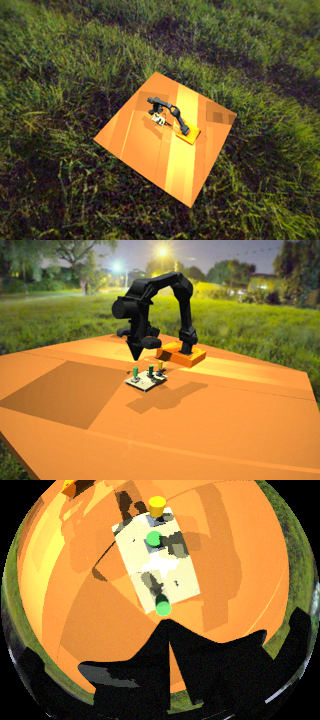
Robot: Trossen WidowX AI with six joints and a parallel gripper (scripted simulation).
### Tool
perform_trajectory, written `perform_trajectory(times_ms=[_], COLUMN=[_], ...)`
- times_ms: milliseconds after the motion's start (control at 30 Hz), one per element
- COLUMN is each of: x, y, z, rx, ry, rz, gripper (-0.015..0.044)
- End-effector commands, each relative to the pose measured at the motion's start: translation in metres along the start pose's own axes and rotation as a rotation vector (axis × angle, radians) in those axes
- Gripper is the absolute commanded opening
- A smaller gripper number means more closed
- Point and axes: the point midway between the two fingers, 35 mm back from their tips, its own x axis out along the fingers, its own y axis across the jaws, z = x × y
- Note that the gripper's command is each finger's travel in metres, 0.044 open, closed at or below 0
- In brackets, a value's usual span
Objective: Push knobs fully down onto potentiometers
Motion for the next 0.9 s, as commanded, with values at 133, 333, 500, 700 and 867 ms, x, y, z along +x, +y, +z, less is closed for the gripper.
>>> perform_trajectory(times_ms=[133, 333, 500, 700, 867], x=[0.012, 0.022, 0.024, 0.024, 0.024], y=[-0.001, -0.001, -0.001, -0.001, -0.001], z=[0.001, 0.001, 0.001, 0.001, 0.001], rx=[-0.005, -0.005, -0.005, -0.005, -0.005], ry=[-0.010, -0.010, -0.010, -0.010, -0.010], rz=[-0.004, -0.004, -0.004, -0.004, -0.004], gripper=[0.0000, 0.0000, 0.0000, 0.0000, 0.0000])
